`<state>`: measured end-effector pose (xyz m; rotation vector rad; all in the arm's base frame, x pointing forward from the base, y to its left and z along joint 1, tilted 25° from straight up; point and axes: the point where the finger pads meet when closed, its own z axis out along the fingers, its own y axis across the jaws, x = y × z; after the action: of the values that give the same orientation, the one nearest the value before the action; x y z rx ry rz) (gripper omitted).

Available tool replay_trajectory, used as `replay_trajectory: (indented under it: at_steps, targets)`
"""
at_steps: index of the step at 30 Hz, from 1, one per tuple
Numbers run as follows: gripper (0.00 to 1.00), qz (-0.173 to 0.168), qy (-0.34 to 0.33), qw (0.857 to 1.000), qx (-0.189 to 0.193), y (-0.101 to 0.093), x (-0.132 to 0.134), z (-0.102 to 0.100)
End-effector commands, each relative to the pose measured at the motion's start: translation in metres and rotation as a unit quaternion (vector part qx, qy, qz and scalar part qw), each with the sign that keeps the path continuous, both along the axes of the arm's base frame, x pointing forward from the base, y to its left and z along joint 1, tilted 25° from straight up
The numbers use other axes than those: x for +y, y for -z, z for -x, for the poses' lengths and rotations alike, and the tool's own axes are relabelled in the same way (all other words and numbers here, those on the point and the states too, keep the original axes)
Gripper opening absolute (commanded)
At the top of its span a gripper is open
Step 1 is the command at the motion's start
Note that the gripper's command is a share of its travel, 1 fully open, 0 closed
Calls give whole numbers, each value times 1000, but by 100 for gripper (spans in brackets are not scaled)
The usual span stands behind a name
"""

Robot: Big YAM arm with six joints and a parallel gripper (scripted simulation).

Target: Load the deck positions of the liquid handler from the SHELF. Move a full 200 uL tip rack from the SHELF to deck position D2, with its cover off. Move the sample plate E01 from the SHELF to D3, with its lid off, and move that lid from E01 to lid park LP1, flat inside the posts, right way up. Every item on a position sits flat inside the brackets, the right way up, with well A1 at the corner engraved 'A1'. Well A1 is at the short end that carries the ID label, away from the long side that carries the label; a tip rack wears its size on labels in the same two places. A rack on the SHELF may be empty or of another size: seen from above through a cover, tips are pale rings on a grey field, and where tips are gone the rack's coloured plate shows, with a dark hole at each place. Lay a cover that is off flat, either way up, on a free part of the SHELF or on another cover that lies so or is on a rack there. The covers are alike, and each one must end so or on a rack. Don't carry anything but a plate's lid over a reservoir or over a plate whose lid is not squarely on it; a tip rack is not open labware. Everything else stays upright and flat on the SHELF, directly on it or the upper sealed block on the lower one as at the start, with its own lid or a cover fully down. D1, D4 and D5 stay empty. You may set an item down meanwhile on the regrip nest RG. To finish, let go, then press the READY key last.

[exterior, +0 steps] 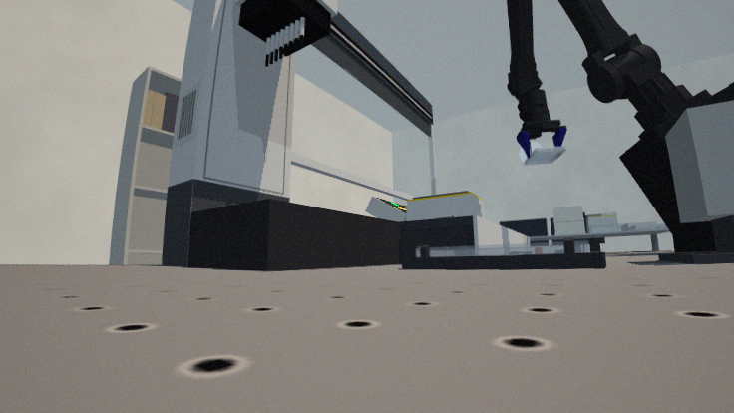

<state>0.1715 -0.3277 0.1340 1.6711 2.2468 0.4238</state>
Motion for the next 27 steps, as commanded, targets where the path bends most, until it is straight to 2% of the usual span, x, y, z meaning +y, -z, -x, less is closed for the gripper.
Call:
replay_trajectory:
  at_steps: [1, 10, 12, 19, 22, 27]
  targets:
    - [0, 47, -48, 998, -11, -15, -10, -4]
    - [0, 84, -129, 988, -14, -15, -10, -4]
    - [0, 84, -129, 988, -14, -15, -10, -4]
    - [0, 113, -191, 975, -16, -15, -10, -4]
    - [0, 116, -197, 973, -16, -15, -10, -4]
    - [0, 136, -241, 961, -17, -15, -10, -4]
